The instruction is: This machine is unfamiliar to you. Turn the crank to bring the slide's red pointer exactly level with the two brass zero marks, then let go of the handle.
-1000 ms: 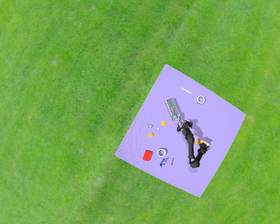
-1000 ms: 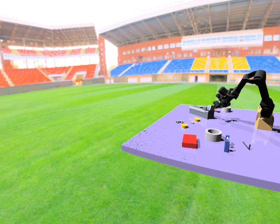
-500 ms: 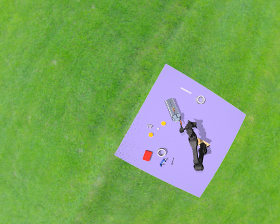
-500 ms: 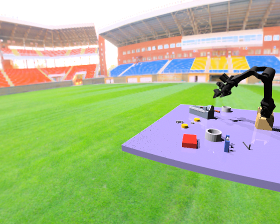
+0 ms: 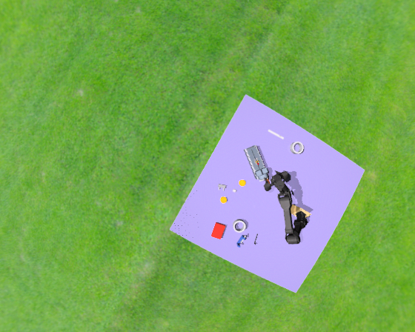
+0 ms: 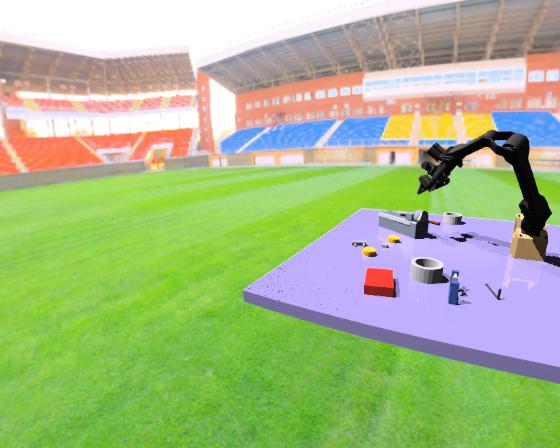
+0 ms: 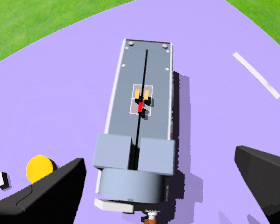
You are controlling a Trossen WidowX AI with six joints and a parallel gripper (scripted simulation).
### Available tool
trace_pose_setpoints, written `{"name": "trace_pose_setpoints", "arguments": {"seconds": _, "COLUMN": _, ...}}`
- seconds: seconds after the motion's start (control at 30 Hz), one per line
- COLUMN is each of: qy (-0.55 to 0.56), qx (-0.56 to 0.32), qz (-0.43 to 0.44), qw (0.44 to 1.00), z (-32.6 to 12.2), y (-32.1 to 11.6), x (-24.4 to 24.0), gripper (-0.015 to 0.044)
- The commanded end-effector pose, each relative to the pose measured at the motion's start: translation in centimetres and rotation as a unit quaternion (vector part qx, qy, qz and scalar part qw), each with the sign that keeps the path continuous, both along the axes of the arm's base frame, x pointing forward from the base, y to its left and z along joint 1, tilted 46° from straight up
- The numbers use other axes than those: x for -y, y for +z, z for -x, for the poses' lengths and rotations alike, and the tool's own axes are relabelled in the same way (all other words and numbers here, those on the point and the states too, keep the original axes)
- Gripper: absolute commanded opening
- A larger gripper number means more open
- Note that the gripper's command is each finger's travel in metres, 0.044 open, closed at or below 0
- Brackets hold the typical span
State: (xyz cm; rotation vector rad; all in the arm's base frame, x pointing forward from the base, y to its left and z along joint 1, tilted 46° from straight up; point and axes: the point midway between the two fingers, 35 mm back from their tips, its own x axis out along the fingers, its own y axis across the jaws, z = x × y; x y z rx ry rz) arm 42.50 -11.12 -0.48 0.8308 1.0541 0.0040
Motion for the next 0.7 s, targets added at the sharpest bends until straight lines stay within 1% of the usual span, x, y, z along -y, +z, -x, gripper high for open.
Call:
{"name": "trace_pose_setpoints", "arguments": {"seconds": 0.0, "qy": 0.026, "qx": 0.008, "qz": -0.008, "qw": 1.0, "z": -1.2, "y": -0.9, "x": 0.5, "gripper": 0.044}}
{"name": "trace_pose_setpoints", "arguments": {"seconds": 0.4, "qy": 0.09, "qx": 0.045, "qz": -0.021, "qw": 0.995, "z": -4.4, "y": -3.3, "x": 2.2, "gripper": 0.044}}
{"name": "trace_pose_setpoints", "arguments": {"seconds": 0.47, "qy": 0.091, "qx": 0.046, "qz": -0.021, "qw": 0.995, "z": -4.4, "y": -3.8, "x": 1.8, "gripper": 0.044}}
{"name": "trace_pose_setpoints", "arguments": {"seconds": 0.67, "qy": 0.098, "qx": 0.051, "qz": -0.024, "qw": 0.994, "z": -4.3, "y": -7.4, "x": -1.4, "gripper": 0.044}}
